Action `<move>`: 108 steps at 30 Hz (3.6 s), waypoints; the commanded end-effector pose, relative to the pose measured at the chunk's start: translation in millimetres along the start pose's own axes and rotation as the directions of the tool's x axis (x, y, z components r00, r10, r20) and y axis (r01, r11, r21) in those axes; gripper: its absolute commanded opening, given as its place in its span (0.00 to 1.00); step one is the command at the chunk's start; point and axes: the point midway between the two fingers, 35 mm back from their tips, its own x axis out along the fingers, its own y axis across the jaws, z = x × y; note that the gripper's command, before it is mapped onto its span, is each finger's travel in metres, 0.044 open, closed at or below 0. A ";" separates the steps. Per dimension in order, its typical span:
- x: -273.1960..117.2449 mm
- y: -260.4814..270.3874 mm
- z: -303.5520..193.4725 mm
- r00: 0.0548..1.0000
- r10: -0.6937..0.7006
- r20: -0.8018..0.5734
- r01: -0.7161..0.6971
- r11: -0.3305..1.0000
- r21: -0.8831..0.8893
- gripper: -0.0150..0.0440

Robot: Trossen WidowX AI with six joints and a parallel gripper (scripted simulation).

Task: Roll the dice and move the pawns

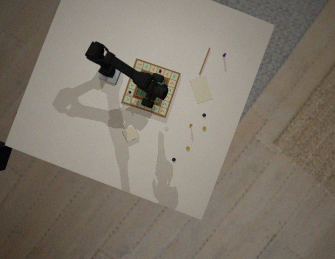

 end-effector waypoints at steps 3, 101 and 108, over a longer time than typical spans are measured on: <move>3.7 -0.6 2.5 0.982 0.007 0.191 -0.007 1.000 -0.001 0.25; -74.9 1.8 -15.1 0.798 0.007 0.602 0.005 1.000 -0.018 0.83; -71.7 1.5 -12.2 0.845 0.008 0.535 -0.002 1.000 -0.013 1.00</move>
